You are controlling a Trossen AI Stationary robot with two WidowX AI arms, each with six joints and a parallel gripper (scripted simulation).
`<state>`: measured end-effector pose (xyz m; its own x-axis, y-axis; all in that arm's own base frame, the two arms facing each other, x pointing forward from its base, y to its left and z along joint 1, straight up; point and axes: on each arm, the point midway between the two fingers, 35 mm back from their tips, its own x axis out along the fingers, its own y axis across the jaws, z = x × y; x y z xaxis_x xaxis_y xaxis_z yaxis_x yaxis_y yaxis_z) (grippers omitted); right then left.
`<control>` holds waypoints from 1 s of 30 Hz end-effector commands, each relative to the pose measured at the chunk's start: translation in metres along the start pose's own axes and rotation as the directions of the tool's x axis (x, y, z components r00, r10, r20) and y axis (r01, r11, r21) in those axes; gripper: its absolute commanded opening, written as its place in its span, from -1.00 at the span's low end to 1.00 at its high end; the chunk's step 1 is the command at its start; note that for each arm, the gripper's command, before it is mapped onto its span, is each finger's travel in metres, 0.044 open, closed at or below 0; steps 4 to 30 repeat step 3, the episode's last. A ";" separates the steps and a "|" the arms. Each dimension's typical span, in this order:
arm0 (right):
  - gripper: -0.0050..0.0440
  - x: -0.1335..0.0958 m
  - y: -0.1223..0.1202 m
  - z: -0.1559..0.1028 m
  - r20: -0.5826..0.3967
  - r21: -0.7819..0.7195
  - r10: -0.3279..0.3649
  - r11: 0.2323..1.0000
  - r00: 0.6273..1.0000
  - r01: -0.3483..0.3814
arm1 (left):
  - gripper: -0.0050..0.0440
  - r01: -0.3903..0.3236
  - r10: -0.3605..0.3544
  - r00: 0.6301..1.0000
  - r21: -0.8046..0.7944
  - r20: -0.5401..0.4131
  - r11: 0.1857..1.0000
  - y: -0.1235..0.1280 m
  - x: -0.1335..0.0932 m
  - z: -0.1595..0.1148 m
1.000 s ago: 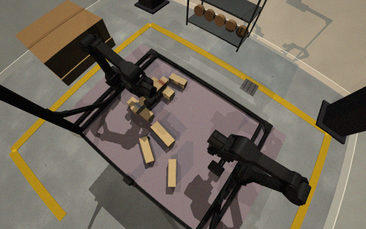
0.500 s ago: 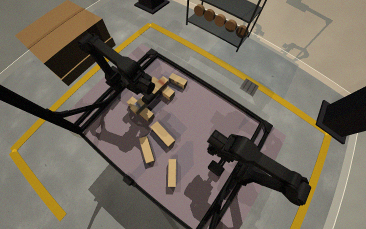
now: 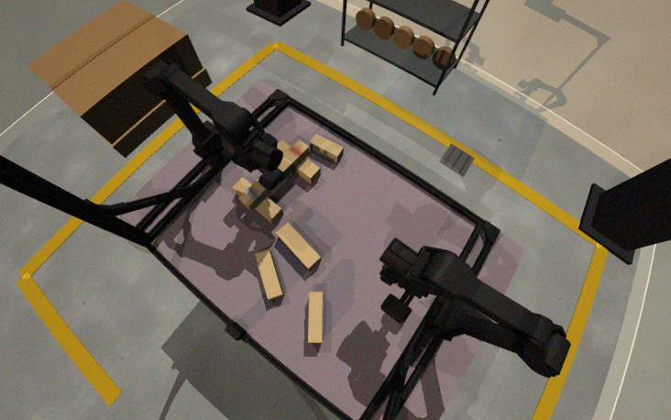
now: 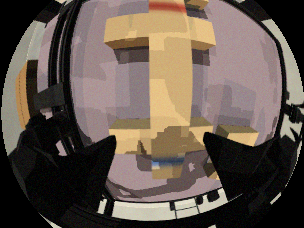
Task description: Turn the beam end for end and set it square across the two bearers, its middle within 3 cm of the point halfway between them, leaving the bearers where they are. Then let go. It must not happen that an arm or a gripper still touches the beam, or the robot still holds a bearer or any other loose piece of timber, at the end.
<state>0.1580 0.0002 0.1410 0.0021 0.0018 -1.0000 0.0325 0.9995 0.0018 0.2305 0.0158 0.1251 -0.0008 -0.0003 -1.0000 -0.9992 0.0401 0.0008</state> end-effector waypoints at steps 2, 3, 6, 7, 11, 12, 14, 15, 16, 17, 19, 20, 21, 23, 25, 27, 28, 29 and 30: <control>1.00 0.000 0.000 -0.001 -0.002 0.006 -0.002 1.000 1.000 0.002 | 1.00 0.001 -0.001 1.000 -0.002 0.000 1.000 0.000 -0.001 0.000; 1.00 0.000 0.000 -0.001 -0.002 0.006 -0.002 1.000 1.000 0.002 | 1.00 0.001 -0.001 1.000 -0.002 0.000 1.000 0.000 -0.001 0.000; 1.00 0.000 0.000 -0.001 -0.002 0.006 -0.002 1.000 1.000 0.002 | 1.00 0.001 -0.001 1.000 -0.002 0.000 1.000 0.000 -0.001 0.000; 1.00 0.000 0.000 -0.001 -0.002 0.006 -0.002 1.000 1.000 0.002 | 1.00 0.001 -0.001 1.000 -0.002 0.000 1.000 0.000 -0.001 0.000; 1.00 0.000 0.000 -0.001 -0.002 0.006 -0.002 1.000 1.000 0.002 | 1.00 0.001 -0.001 1.000 -0.002 0.000 1.000 0.000 -0.001 0.000; 1.00 0.000 0.000 -0.001 -0.002 0.006 -0.002 1.000 1.000 0.002 | 1.00 0.001 -0.001 1.000 -0.002 0.000 1.000 0.000 -0.001 0.000; 1.00 0.000 0.000 -0.001 -0.002 0.006 -0.002 1.000 1.000 0.002 | 1.00 0.001 -0.001 1.000 -0.002 0.000 1.000 0.000 -0.001 0.000; 1.00 0.000 0.000 -0.001 -0.002 0.006 -0.002 1.000 1.000 0.002 | 1.00 0.001 -0.001 1.000 -0.002 0.000 1.000 0.000 -0.001 0.000; 1.00 0.000 0.000 -0.001 -0.002 0.006 -0.002 1.000 1.000 0.002 | 1.00 0.001 -0.001 1.000 -0.002 0.000 1.000 0.000 -0.001 0.000; 1.00 0.000 0.000 -0.001 -0.002 0.006 -0.002 1.000 1.000 0.002 | 1.00 0.001 -0.001 1.000 -0.002 0.000 1.000 0.000 -0.001 0.000; 1.00 0.000 0.000 -0.001 -0.002 0.006 -0.002 1.000 1.000 0.002 | 1.00 0.001 -0.001 1.000 -0.002 0.000 1.000 0.000 -0.001 0.000; 1.00 0.000 0.000 -0.001 -0.002 0.006 -0.002 1.000 1.000 0.002 | 1.00 0.001 -0.001 1.000 -0.002 0.000 1.000 0.000 -0.001 0.000; 1.00 0.000 0.000 -0.001 -0.002 0.006 -0.002 1.000 1.000 0.002 | 1.00 0.001 -0.001 1.000 -0.002 0.000 1.000 0.000 -0.001 0.000; 1.00 0.000 0.000 -0.001 -0.002 0.006 -0.002 1.000 1.000 0.002 | 1.00 0.001 -0.001 1.000 -0.002 0.000 1.000 0.000 -0.001 0.000; 1.00 0.000 0.000 -0.001 -0.002 0.006 -0.002 1.000 1.000 0.002 | 1.00 0.001 -0.001 1.000 -0.002 0.000 1.000 0.000 -0.001 0.000; 1.00 0.000 0.000 -0.001 -0.002 0.006 -0.002 1.000 1.000 0.002 | 1.00 0.001 -0.001 1.000 -0.002 0.000 1.000 0.000 -0.001 0.000; 1.00 0.000 0.000 -0.001 -0.002 0.006 -0.002 1.000 1.000 0.002 | 1.00 0.001 -0.001 1.000 -0.002 0.000 1.000 0.000 -0.001 0.000; 1.00 0.000 0.000 -0.001 -0.002 0.006 -0.002 1.000 1.000 0.002 | 1.00 0.001 -0.001 1.000 -0.002 0.000 1.000 0.000 -0.001 0.000; 1.00 0.000 0.000 -0.001 -0.002 0.006 -0.002 1.000 1.000 0.002 | 1.00 0.001 -0.001 1.000 -0.002 0.000 1.000 0.000 -0.001 0.000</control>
